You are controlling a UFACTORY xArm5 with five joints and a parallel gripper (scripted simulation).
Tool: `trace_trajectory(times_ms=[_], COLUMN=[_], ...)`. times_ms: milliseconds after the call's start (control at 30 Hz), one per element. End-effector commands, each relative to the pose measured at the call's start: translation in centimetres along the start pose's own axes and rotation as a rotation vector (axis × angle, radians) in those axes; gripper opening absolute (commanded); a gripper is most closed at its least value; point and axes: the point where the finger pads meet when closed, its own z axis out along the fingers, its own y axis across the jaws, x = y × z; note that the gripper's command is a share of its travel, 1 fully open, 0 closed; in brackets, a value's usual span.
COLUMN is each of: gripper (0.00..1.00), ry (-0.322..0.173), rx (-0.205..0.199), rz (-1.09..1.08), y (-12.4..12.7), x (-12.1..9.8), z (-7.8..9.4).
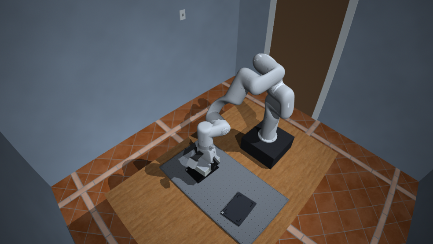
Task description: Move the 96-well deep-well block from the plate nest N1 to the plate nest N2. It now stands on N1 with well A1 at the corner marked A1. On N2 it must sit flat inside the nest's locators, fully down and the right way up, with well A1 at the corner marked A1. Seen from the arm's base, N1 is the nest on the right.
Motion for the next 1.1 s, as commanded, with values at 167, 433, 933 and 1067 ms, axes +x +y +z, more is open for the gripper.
trace_trajectory(times_ms=[167, 433, 933, 1067], gripper=[0.0, 0.0, 0.0, 0.0], ry=[0.003, 0.002, 0.0, 0.0], rx=[-0.001, -0.001, -0.002, -0.002], rz=[0.0, 0.0, 0.0, 0.0], y=[-2.6, -5.2, -9.4, -10.7], x=[0.8, 1.4, 2.3, 2.6], z=[-0.1, 0.0, 0.0, 0.0])
